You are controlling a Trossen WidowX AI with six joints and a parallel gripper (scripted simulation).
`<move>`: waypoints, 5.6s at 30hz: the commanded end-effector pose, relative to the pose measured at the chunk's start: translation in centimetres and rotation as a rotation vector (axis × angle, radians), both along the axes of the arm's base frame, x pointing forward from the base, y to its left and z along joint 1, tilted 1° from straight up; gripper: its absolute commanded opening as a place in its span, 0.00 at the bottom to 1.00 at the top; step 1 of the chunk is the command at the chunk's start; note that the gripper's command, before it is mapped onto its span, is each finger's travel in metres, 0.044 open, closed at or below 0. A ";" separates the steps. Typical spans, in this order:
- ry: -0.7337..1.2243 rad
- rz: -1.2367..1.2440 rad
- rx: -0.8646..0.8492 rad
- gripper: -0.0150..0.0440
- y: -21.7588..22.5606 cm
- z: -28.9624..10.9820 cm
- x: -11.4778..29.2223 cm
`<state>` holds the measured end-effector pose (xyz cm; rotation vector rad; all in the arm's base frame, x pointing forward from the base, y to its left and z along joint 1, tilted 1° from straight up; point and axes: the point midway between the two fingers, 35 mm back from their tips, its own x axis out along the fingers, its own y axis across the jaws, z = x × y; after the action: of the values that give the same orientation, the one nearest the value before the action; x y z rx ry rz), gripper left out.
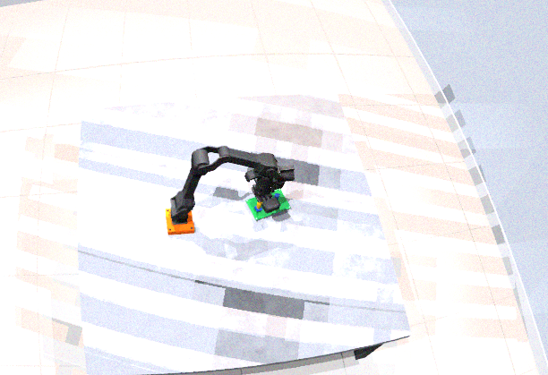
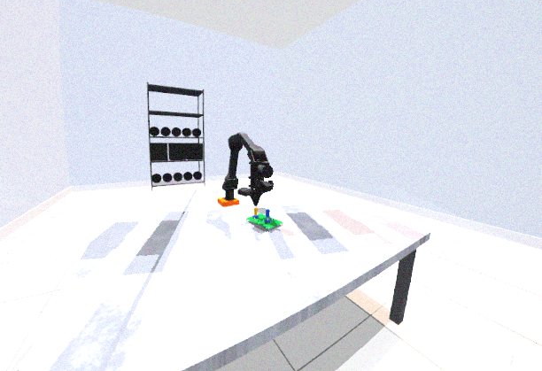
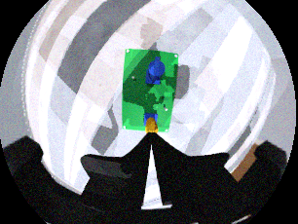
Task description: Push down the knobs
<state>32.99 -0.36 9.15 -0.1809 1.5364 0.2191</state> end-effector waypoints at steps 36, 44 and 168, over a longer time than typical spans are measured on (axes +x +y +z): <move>-0.028 -0.663 0.043 0.25 2.2 2.0 2.7; -0.014 -0.940 0.053 0.25 2.2 2.4 3.3; 0.081 -3.141 0.090 0.25 1.9 0.7 7.7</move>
<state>40.62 1.55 9.96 2.1331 0.2979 -2.0544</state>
